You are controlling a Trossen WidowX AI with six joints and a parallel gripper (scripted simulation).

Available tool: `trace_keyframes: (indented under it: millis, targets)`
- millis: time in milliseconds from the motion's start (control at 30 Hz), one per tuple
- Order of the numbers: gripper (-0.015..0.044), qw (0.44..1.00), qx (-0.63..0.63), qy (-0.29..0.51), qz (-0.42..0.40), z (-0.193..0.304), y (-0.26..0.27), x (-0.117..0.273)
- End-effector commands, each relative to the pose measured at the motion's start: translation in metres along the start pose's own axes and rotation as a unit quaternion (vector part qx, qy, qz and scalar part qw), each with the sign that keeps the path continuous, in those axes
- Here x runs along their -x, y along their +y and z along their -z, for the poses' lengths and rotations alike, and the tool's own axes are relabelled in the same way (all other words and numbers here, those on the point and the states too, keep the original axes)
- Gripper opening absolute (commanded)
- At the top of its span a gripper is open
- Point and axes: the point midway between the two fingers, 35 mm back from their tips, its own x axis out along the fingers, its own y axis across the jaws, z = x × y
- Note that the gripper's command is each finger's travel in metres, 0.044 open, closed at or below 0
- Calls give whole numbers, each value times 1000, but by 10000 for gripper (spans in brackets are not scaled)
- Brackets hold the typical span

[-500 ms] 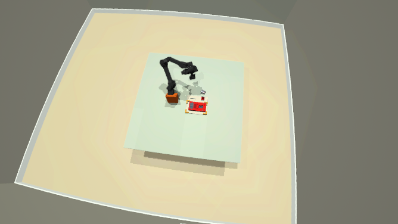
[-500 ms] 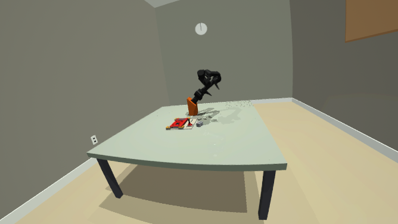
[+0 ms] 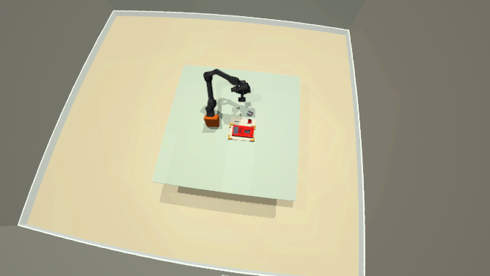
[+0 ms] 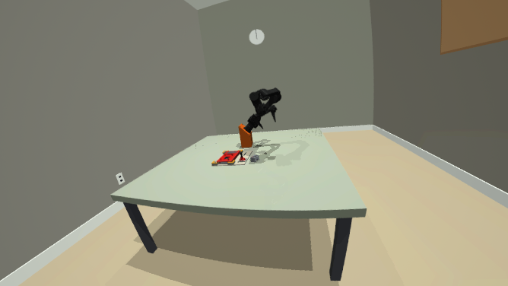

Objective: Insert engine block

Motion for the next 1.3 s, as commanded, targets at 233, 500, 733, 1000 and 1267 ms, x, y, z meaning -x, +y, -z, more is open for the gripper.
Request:
trace_keyframes:
  millis: [233,500,733,1000,1267]
  targets:
    - [440,986,-101,62,116,-27,-62,-42]
    - [440,955,-174,111,212,-34,-120,-69]
    - [440,942,-194,127,242,-34,-139,-80]
    - [440,942,-194,127,241,-23,-151,-109]
    - [440,943,-194,127,241,-18,-156,-123]
